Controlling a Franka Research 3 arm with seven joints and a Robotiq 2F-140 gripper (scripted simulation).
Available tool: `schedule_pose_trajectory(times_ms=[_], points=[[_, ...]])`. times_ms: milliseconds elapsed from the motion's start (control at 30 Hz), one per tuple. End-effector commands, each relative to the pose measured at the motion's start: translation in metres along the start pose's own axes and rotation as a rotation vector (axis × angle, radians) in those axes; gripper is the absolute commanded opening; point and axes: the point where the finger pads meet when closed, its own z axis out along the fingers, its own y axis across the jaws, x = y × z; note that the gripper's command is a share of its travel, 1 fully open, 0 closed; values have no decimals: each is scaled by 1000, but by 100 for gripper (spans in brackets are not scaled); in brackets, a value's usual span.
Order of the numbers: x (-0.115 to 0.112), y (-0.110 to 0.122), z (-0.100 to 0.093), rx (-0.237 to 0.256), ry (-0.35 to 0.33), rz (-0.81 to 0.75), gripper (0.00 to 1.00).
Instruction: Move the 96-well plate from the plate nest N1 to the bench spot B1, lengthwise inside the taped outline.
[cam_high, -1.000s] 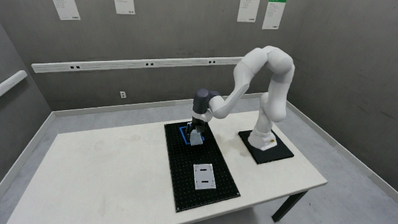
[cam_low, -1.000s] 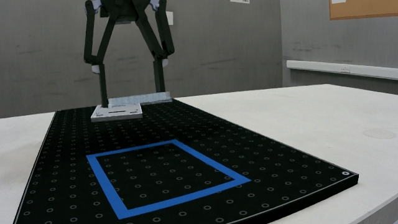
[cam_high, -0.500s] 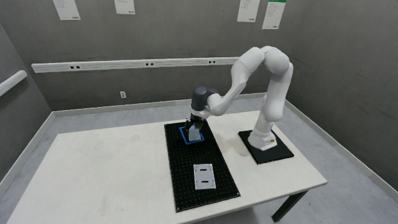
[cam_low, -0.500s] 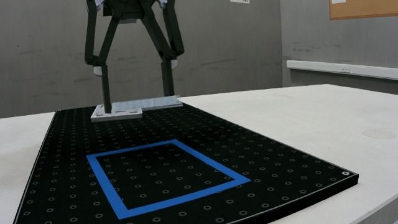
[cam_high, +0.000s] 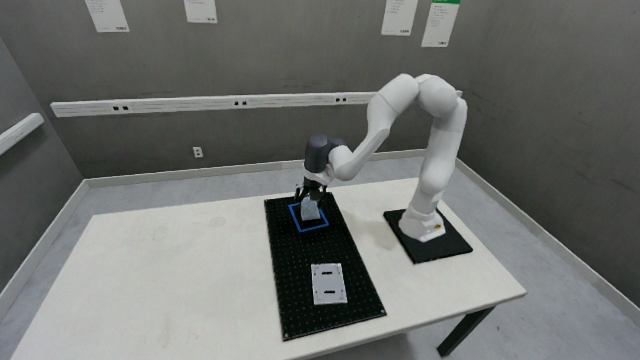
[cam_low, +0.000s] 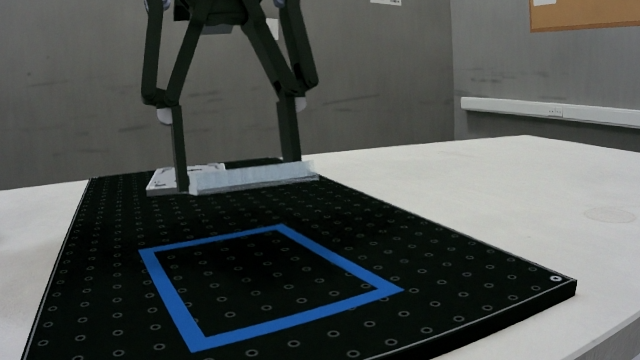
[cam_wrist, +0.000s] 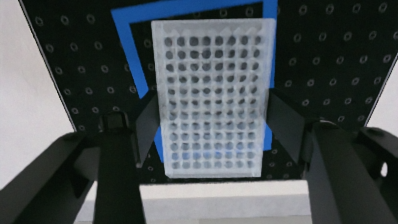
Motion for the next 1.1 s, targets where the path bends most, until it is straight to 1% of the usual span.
schedule_pose_trajectory(times_ms=[0,67,133,200,633,1067], points=[[-13,-3,3,-8,192,-131,60],[-20,-3,5,-8,192,-131,60],[-20,-3,5,-8,192,-131,60],[-25,-3,6,-8,192,-131,60],[-27,-9,6,-8,192,-131,60],[-26,-9,6,-8,192,-131,60]])
